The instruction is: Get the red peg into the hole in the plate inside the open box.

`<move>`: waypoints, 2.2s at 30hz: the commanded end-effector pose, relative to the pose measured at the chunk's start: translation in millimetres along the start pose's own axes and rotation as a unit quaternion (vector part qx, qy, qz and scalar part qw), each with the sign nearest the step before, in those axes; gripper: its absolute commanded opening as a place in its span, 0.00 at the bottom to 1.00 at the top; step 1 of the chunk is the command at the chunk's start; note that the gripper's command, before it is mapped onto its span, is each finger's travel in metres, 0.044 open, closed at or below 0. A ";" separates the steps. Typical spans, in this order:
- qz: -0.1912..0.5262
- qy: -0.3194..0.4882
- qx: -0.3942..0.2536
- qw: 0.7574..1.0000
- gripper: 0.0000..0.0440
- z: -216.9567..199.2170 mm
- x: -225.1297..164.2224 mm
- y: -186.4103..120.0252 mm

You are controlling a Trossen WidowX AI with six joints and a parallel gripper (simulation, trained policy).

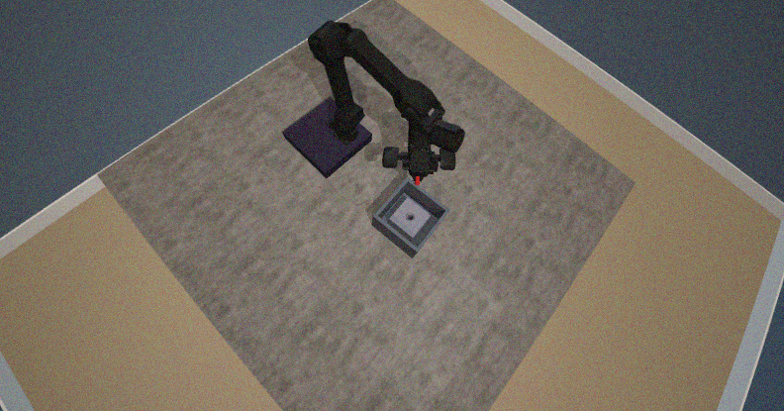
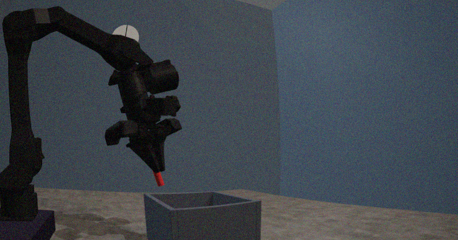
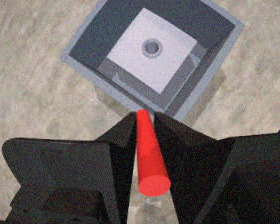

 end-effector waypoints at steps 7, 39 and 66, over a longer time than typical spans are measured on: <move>-0.016 0.026 -0.007 1.000 0.00 -1.1 31.1 15.8; 0.031 0.028 -0.057 0.998 0.32 -8.0 69.3 92.9; 0.047 -0.020 -0.061 0.997 0.32 18.7 119.8 110.4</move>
Point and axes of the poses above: the point midway between the two fingers, 35 mm back from their tips, its own y axis out along the fingers, its own z axis across the jaws, x = y × z, the point moved 2 cm from there along -y, back along the fingers, and after that the axes turned 3 degrees about y, right-handed, at the moved point
